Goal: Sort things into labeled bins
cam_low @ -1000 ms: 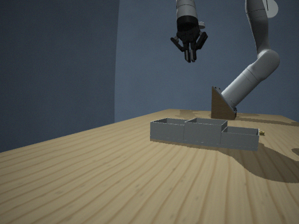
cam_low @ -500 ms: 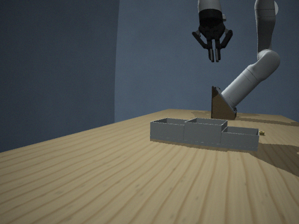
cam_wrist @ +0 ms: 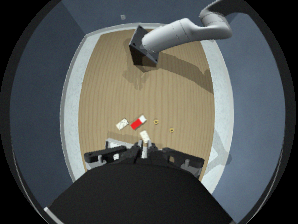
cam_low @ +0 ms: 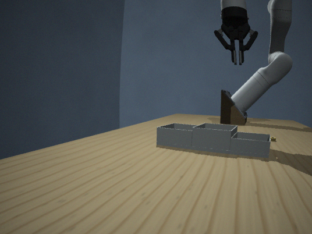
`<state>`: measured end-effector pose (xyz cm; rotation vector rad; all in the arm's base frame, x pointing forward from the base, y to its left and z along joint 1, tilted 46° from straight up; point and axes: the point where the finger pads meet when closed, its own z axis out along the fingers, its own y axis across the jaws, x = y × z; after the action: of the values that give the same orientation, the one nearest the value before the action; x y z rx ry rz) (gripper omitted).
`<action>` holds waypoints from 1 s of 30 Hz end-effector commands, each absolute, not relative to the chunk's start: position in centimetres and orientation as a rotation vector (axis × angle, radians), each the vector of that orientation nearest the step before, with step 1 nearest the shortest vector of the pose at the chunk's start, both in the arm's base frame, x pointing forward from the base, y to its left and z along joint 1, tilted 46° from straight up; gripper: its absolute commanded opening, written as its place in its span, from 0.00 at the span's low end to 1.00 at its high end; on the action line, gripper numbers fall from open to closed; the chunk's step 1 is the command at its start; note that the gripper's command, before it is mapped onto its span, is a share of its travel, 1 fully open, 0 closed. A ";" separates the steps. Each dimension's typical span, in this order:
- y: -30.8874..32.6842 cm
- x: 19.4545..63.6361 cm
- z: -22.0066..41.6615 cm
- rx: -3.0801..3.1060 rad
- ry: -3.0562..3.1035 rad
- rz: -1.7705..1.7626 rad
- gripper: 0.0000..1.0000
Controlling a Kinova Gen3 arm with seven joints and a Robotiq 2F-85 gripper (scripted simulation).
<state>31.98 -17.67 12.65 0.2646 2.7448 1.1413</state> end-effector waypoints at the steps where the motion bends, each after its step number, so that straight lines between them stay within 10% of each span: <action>1: -17.7 32.0 12.7 0.265 2.745 1.137 0.09; 30: -19.4 40.6 -4.1 -1.193 2.164 0.721 0.09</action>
<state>40.18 -20.24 -2.57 -1.1477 2.2277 0.7033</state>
